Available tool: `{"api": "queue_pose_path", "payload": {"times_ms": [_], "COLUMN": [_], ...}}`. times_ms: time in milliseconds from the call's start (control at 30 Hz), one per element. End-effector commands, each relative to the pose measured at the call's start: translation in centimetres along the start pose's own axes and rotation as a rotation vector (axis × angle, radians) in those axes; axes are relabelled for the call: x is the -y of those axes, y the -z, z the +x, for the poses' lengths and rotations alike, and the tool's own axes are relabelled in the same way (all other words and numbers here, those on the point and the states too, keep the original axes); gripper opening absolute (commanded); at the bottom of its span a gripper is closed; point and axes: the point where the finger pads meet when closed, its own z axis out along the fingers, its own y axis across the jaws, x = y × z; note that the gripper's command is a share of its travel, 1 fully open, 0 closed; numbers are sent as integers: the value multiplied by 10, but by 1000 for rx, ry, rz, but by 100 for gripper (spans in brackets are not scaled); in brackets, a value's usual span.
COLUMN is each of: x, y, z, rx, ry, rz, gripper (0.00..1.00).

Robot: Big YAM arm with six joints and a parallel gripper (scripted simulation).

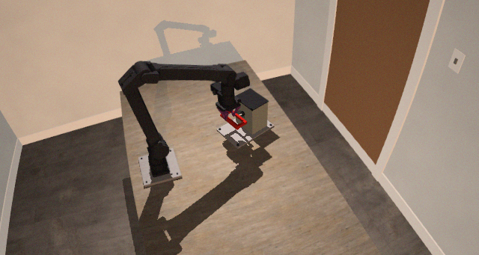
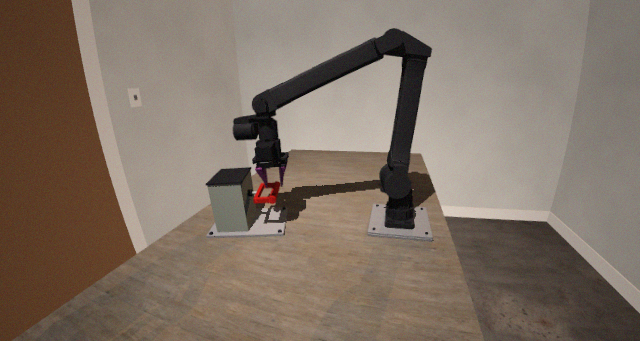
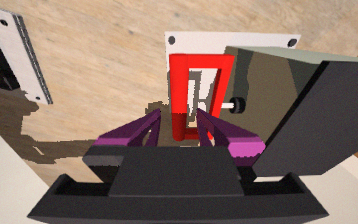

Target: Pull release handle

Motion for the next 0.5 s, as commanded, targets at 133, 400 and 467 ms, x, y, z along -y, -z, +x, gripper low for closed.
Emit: {"api": "queue_pose_path", "payload": {"times_ms": [133, 400, 467], "x": [26, 26, 26], "y": [24, 24, 24], "z": [1, 1, 1], "rx": [-6, -6, -6], "ry": [13, 13, 13], "rz": [68, 68, 68], "gripper": [47, 47, 47]}}
